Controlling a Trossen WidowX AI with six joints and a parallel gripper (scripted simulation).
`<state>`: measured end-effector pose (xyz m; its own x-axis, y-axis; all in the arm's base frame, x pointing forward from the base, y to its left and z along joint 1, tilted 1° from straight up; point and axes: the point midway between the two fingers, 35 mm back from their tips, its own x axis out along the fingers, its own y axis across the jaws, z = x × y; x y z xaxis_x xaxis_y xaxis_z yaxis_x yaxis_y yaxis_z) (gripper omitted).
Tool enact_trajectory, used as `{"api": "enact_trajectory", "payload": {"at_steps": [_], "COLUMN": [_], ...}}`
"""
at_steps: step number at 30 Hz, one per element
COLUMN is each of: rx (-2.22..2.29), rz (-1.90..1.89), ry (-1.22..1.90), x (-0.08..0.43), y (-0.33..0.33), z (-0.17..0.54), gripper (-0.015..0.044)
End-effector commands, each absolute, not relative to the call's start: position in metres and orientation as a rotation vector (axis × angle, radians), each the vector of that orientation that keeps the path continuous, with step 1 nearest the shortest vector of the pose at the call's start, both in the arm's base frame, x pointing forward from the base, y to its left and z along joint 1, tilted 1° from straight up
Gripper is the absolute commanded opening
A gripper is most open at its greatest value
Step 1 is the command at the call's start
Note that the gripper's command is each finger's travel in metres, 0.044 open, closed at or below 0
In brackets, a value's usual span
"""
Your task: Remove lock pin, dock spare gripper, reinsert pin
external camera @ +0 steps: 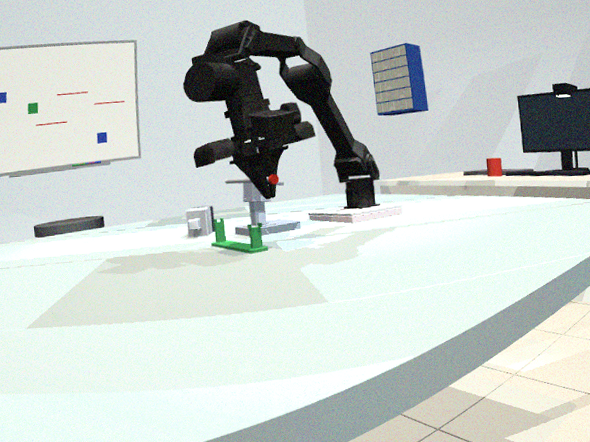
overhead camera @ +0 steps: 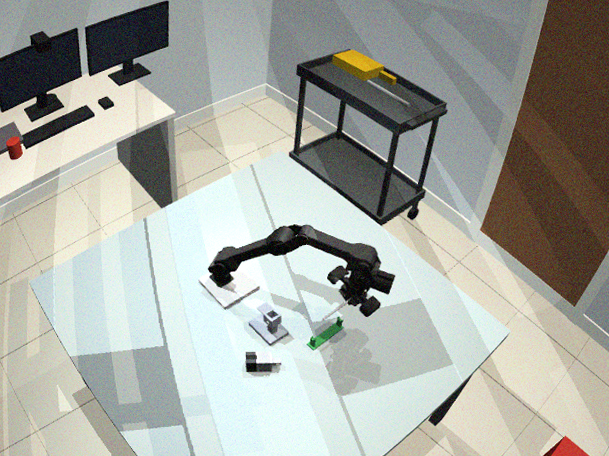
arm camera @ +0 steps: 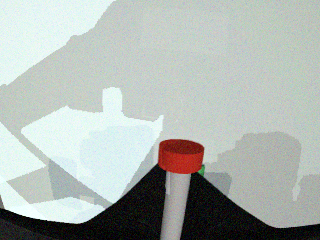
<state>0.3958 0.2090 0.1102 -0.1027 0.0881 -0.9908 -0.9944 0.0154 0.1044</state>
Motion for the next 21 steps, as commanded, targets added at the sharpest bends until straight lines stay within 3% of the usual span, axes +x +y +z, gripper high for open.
{"api": "enact_trajectory", "payload": {"at_steps": [1, 21], "rx": [-1.087, -1.085], "rz": [1.309, 1.313], "ry": [1.22, 1.22], "x": [0.399, 0.401], "y": [0.209, 0.209], "z": [0.108, 0.078], "gripper": [0.0, 0.0]}}
